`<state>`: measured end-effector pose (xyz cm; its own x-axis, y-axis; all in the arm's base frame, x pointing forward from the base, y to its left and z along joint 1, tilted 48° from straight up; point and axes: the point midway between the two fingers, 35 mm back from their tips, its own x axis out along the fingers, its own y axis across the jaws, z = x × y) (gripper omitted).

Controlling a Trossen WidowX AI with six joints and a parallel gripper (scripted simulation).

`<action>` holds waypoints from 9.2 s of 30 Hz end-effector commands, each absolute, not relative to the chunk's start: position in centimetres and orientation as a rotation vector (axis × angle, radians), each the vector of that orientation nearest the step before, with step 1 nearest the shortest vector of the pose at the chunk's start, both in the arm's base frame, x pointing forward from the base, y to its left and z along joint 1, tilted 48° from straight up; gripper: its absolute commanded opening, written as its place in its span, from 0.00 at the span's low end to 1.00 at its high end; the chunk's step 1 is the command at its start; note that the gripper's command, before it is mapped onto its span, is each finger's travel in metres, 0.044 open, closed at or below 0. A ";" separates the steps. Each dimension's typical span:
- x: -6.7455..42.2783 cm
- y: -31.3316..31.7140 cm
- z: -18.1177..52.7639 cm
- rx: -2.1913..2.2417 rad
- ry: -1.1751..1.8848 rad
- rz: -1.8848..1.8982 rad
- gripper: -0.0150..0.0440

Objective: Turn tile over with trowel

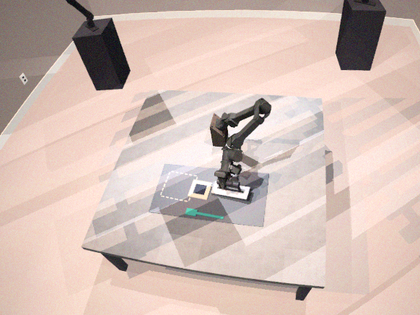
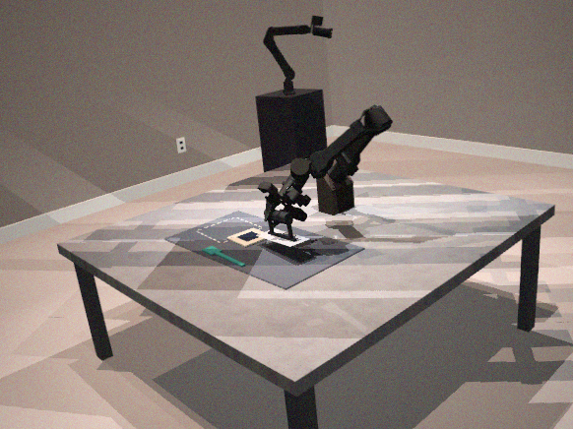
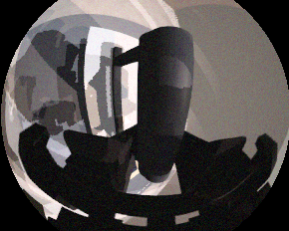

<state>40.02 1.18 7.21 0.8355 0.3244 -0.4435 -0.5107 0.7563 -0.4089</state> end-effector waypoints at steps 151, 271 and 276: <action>38.2 -10.4 -2.2 -0.668 0.354 0.469 0.25; 38.6 -8.8 3.8 -0.666 0.354 0.470 0.25; 38.6 -8.6 3.7 -0.665 0.353 0.477 0.25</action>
